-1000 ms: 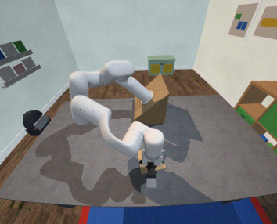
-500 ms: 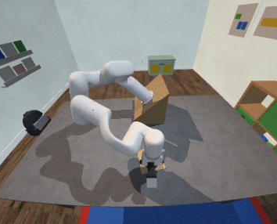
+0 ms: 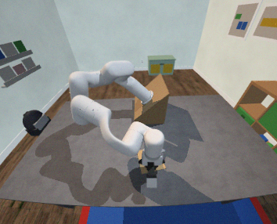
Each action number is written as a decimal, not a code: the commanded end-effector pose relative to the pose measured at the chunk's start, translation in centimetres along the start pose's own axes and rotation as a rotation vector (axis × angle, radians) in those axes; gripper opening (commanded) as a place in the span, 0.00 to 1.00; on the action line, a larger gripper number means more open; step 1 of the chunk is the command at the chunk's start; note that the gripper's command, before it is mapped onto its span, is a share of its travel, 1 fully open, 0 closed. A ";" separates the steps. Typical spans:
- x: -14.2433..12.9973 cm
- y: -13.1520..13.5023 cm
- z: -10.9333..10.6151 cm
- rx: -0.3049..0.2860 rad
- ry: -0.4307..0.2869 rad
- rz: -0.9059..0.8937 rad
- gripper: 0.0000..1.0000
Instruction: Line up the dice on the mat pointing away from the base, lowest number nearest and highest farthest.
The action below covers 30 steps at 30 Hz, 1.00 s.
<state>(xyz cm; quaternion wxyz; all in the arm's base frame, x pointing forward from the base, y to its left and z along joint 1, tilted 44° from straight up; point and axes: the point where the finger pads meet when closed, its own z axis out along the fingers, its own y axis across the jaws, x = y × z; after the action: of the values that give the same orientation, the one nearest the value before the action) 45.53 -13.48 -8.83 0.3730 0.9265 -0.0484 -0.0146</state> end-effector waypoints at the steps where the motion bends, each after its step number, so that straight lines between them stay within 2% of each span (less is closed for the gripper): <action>1: 0.1 -0.1 -0.2 0.002 0.004 0.000 0.42; 9: 0.1 -0.1 -0.3 0.002 0.004 0.000 0.42; 13: 0.1 -0.1 -1.0 0.002 0.004 0.000 0.42; 18: 0.1 -0.1 -3.1 0.002 0.004 0.000 0.42; 20: 0.1 -0.1 -3.1 0.002 0.004 0.000 0.42; 30: 0.1 -0.1 -8.1 0.002 0.004 0.000 0.42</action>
<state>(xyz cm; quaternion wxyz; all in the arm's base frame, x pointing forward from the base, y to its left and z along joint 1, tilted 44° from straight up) 45.94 -9.53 -4.81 0.3728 0.9266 -0.0479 -0.0141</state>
